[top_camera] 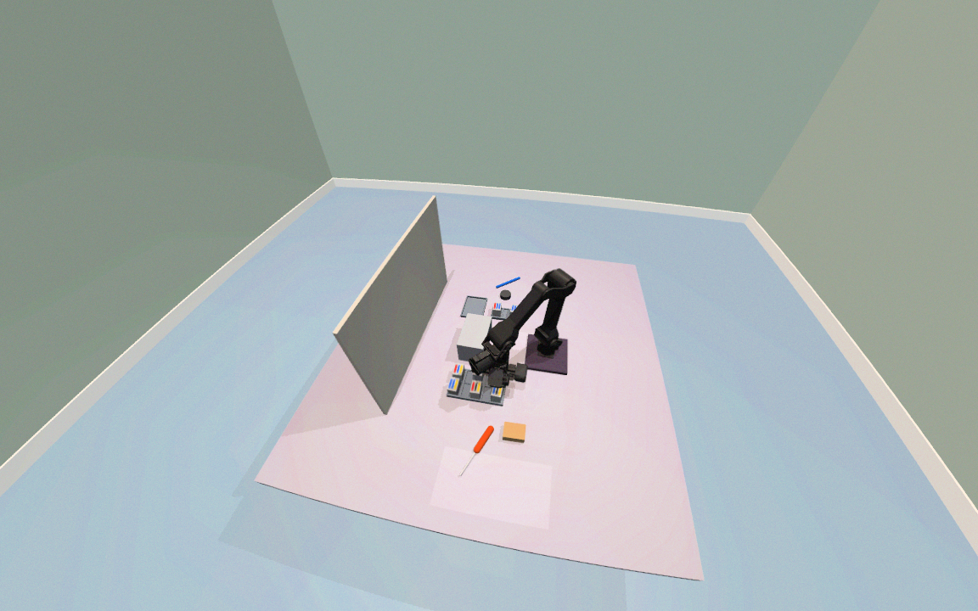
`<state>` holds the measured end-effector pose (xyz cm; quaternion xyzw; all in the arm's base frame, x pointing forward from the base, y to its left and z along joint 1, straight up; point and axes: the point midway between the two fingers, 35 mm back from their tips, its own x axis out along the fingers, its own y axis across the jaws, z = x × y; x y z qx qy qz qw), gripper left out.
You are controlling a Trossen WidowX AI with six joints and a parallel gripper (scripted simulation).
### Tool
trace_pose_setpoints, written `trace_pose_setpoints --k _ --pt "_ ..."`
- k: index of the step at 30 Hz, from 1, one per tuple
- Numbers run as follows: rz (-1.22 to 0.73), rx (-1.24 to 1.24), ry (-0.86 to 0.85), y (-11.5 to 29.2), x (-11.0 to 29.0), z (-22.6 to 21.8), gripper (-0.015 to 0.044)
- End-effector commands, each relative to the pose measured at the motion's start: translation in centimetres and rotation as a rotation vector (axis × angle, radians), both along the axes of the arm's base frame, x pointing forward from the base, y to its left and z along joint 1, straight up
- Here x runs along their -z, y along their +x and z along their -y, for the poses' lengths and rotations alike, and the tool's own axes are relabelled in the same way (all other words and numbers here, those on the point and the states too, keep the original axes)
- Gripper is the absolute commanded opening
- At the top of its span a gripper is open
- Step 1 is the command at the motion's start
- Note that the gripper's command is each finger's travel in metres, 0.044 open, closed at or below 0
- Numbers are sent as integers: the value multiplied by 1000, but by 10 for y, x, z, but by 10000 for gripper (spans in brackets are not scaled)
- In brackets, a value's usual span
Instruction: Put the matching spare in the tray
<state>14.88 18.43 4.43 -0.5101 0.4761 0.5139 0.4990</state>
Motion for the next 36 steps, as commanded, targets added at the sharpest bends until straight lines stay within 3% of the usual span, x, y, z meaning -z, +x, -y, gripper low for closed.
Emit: trace_pose_setpoints --k 1,3,8,17,30,36 --pt "0 0 0 0 0 0 135" --pt "0 0 0 0 0 0 122" --pt "0 0 0 0 0 0 0" --pt "0 0 0 0 -4 0 0" --pt "-2 -5 0 -1 -75 2 0" --pt "-2 -5 0 -2 -79 2 0"
